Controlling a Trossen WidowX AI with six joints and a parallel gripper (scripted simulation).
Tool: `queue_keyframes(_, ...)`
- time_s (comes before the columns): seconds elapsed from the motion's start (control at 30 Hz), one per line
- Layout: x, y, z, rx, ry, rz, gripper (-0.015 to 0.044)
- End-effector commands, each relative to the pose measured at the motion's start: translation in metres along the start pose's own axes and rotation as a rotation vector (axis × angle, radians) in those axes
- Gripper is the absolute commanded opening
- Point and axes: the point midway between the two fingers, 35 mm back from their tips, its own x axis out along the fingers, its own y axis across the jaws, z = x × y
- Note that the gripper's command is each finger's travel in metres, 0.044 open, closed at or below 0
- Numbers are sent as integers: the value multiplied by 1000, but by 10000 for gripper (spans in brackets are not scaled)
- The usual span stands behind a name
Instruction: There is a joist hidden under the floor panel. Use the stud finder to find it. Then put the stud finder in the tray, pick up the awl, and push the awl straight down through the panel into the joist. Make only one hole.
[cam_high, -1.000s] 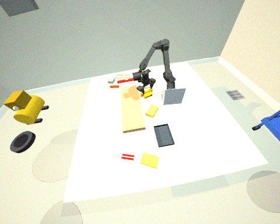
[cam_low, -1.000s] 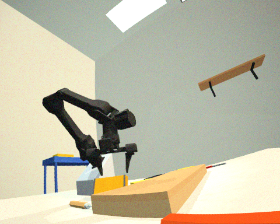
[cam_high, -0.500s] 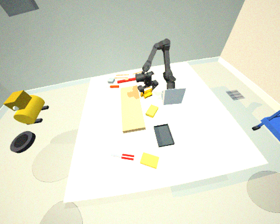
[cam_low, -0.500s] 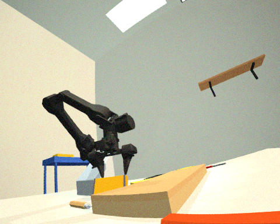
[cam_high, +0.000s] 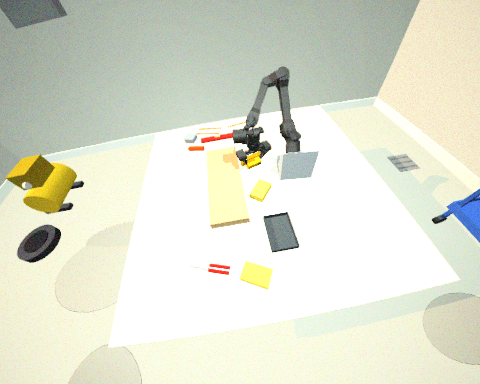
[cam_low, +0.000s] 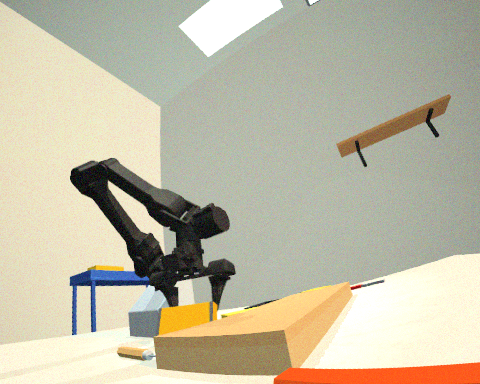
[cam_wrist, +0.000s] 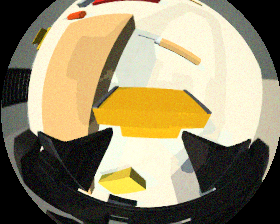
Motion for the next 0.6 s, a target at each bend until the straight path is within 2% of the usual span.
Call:
queue_keyframes(0.0, 6, -2, -1, -9, -1, -7, 440)
queue_keyframes(0.47, 25, -5, -2, -9, -7, -10, 440)
queue_keyframes(0.57, 25, -5, -2, -9, -7, -10, 420)
